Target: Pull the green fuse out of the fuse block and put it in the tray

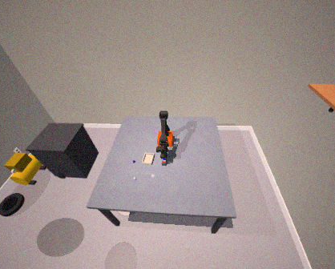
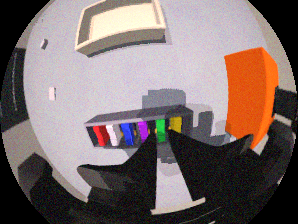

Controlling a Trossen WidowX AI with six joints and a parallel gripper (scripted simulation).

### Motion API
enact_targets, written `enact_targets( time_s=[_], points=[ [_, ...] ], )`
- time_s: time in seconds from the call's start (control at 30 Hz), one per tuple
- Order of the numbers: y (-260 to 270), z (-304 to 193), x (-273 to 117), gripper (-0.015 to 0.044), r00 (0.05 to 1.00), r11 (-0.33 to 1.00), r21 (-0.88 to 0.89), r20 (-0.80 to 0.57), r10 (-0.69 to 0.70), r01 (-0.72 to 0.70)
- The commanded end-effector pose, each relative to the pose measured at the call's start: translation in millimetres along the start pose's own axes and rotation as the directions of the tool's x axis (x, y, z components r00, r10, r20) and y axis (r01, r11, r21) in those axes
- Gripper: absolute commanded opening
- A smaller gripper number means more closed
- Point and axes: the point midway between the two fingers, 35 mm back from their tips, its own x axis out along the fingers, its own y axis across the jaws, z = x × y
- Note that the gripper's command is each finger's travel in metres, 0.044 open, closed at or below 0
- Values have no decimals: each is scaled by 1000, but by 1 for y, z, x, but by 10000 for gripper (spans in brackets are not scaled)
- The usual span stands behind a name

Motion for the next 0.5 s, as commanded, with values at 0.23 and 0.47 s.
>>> enact_targets(
  time_s=[0.23,0.47],
  points=[
    [0,1,9,74,1000,1000,-4,5,-1,1],
    [0,0,8,67,1000,1000,0,0,-1,1]
  ],
)
